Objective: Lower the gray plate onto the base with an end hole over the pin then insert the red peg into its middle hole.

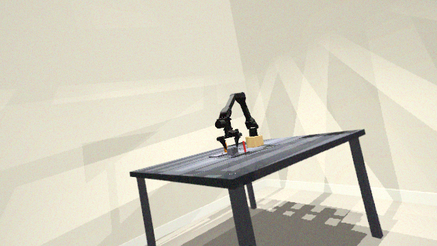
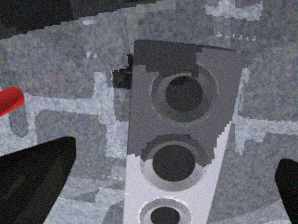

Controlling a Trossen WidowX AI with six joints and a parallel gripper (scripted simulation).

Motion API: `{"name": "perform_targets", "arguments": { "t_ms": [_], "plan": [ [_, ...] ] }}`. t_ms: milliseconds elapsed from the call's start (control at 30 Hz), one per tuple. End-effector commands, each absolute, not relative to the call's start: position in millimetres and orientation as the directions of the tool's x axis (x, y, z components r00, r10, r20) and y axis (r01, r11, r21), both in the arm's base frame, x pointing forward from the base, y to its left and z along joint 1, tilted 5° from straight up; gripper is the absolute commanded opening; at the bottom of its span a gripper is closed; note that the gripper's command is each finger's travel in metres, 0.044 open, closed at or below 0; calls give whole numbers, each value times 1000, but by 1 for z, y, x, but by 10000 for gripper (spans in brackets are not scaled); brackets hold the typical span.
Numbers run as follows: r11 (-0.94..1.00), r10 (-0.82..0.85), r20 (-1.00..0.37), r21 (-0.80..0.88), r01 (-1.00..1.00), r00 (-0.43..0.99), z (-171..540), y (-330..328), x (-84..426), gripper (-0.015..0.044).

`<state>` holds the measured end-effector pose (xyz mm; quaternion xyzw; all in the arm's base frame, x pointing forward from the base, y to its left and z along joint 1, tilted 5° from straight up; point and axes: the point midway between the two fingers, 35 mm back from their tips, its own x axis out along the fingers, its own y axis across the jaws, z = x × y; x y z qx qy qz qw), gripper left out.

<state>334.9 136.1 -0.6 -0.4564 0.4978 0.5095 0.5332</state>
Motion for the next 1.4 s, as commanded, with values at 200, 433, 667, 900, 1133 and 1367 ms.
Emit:
{"name": "perform_targets", "arguments": {
  "t_ms": [200, 433, 667, 900, 1133, 1367],
  "plan": [
    [68, 85, -996, 20, -997, -14, -16, 137, 334, 440],
    [68, 85, -996, 20, -997, -14, -27, 138, 334, 440],
    [68, 85, -996, 20, -997, -15, -38, 138, 333, 440],
    [68, 85, -996, 20, -997, -15, -41, 138, 332, 335],
    [68, 85, -996, 20, -997, -15, -41, 138, 332, 151],
    [68, 85, -996, 20, -997, -15, -41, 138, 332, 105]
  ]
}}
